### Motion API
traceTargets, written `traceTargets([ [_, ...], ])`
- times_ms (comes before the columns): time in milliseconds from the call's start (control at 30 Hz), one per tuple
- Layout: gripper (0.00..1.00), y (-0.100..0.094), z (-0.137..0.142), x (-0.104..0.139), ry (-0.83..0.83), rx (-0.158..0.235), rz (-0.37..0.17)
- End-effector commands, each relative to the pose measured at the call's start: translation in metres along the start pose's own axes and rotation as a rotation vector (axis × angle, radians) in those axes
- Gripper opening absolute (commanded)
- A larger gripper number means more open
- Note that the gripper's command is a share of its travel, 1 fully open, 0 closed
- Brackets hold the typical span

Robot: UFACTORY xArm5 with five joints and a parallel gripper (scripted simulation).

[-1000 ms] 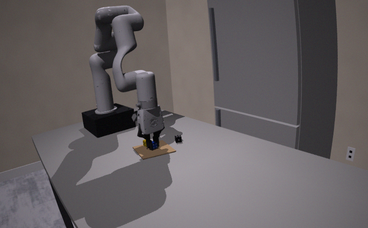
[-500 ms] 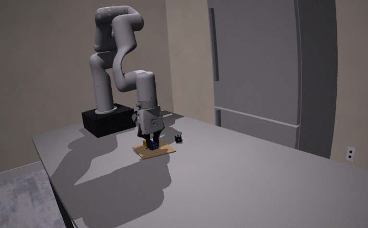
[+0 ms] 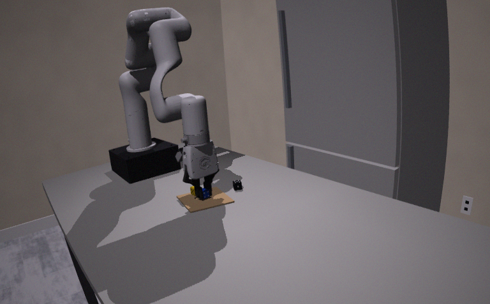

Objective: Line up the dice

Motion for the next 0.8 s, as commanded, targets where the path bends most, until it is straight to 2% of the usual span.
traceTargets([
  [0,0.21,-0.001,-0.0001,0.0013,0.0,0.0,-0.003],
  [767,0.21,0.0016,0.0004,0.0013,0.0,0.0,-0.003],
])
Point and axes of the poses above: the point where the finger pads meet when closed, its own y axis out along the fingers, its own z axis across the jaws, x = y × z, the point moved 2 cm from there along -y, back along the fingers, and after that the axes turned 3 degrees about -y, right-handed, at the moved point
